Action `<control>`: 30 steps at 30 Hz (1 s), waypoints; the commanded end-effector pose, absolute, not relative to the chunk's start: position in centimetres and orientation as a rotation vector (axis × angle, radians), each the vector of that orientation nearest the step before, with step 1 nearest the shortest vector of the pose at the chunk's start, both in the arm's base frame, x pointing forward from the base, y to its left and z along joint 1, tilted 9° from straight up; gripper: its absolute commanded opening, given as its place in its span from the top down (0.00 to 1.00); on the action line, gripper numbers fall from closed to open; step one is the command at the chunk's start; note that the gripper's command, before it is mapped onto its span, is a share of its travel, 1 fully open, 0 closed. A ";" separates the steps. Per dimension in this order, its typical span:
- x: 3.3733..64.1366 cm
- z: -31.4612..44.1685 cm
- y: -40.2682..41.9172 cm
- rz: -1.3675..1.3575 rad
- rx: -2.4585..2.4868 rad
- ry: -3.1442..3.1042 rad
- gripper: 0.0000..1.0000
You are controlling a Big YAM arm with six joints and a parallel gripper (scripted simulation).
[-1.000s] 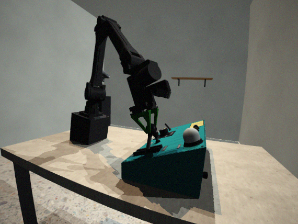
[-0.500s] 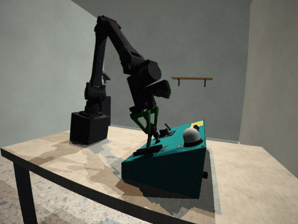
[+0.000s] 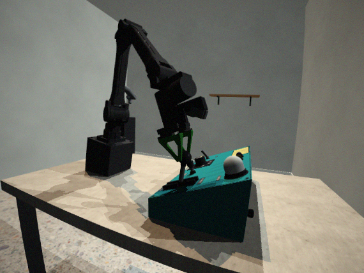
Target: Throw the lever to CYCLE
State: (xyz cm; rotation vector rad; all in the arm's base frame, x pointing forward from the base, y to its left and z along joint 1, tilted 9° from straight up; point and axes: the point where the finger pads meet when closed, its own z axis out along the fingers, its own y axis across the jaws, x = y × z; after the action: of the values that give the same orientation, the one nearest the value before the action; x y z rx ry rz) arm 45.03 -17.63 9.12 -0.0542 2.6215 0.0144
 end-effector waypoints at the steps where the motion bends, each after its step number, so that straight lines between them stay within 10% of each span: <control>1: 45.9 14.3 -19.2 -0.043 -0.067 2.543 0.30; 22: 42.0 20.0 -19.1 -0.040 -0.069 2.554 0.30; 23: 42.2 20.2 -19.1 -0.044 -0.074 2.546 0.00; 30: 42.3 20.2 -19.1 -0.048 -0.075 2.542 0.00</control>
State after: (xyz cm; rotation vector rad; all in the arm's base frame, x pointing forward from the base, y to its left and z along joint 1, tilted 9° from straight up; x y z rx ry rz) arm 40.82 -17.88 16.80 -0.0518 2.6111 0.0058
